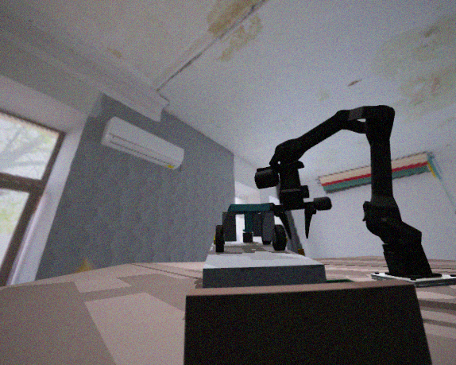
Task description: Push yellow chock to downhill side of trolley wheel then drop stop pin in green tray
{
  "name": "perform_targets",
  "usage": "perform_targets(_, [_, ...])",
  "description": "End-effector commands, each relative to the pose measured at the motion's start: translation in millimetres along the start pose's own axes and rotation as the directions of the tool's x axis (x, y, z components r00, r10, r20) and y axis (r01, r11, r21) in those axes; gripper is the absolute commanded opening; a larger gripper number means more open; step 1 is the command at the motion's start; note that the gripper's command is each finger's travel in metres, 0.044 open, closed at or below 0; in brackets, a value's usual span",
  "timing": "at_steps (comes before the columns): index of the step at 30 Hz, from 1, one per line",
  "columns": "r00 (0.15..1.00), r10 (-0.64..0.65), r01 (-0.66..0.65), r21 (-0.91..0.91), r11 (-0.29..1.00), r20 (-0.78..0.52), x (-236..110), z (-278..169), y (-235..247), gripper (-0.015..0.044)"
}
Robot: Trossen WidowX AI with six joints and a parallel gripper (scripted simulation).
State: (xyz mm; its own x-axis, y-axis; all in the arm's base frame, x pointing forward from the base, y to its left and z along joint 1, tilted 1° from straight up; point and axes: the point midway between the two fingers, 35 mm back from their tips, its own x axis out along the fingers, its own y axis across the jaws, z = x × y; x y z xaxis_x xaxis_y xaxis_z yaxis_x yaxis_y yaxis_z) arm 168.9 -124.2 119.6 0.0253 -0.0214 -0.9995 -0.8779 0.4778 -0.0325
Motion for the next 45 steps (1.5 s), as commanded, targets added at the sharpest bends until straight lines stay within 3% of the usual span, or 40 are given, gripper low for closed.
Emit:
perform_targets(1, [1.0,0.004,-0.004,-0.004,1.0,0.006,9.1,1.0,0.8,0.019])
perform_targets(45, [1.0,0.004,-0.004,-0.004,1.0,0.006,61.9,1.3,1.0,0.019])
